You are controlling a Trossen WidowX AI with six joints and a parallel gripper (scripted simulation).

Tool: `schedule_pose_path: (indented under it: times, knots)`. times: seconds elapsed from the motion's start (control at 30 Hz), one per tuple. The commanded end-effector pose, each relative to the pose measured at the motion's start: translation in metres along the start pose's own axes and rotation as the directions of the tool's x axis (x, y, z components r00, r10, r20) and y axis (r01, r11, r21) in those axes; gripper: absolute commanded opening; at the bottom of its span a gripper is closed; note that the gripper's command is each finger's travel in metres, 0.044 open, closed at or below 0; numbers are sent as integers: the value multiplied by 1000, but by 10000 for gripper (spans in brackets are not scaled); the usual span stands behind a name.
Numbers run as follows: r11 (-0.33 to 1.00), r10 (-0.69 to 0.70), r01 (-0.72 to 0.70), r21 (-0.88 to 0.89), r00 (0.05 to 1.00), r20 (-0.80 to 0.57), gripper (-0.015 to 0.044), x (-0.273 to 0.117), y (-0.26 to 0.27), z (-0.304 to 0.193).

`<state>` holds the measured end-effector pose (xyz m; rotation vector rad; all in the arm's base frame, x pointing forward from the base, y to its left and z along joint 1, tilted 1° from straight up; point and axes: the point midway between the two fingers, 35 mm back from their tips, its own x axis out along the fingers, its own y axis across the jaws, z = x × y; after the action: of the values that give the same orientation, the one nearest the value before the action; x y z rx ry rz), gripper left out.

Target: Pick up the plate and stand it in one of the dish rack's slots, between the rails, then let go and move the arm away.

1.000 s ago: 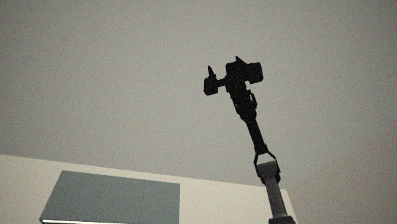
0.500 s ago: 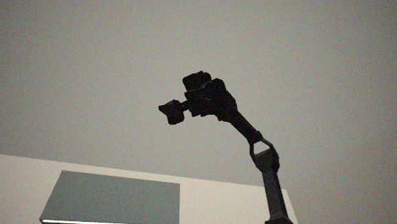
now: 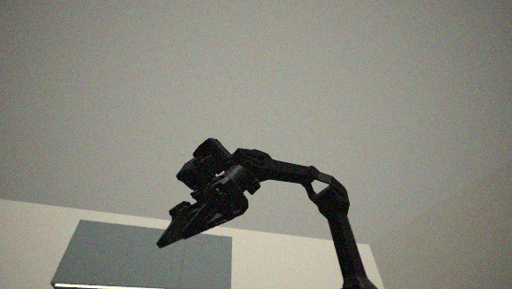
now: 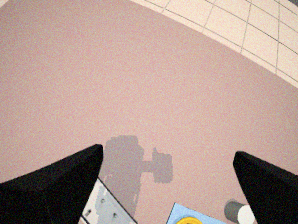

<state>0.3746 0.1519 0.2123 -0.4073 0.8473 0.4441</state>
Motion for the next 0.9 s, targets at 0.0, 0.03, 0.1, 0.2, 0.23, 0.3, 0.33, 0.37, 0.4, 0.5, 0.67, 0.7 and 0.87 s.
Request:
schedule_pose_path:
  times: [0.0,0.03,0.1,0.2,0.23,0.3,0.33,0.37,0.4,0.5,0.67,0.7,0.87]
  knots:
    - [999,0,6,47,991,-136,400,33,-19,-39]
    - [998,0,10,63,986,-165,400,39,-24,-49]
    - [995,3,19,94,975,-222,400,50,-34,-67]
    - [989,13,32,142,953,-304,400,65,-47,-97]
    - [987,18,37,159,944,-331,400,70,-51,-107]
    - [980,31,46,192,923,-382,400,78,-59,-128]
    - [977,39,51,209,912,-407,400,81,-63,-138]
    - [973,48,56,226,901,-431,400,85,-66,-149]
    - [968,58,61,243,889,-455,400,88,-69,-159]
    - [953,93,76,295,849,-520,400,95,-76,-191]
    - [931,140,95,353,800,-584,400,101,-88,-227]
    - [930,142,95,355,798,-586,400,101,-89,-228]
    - [930,142,95,355,798,-586,400,101,-89,-228]
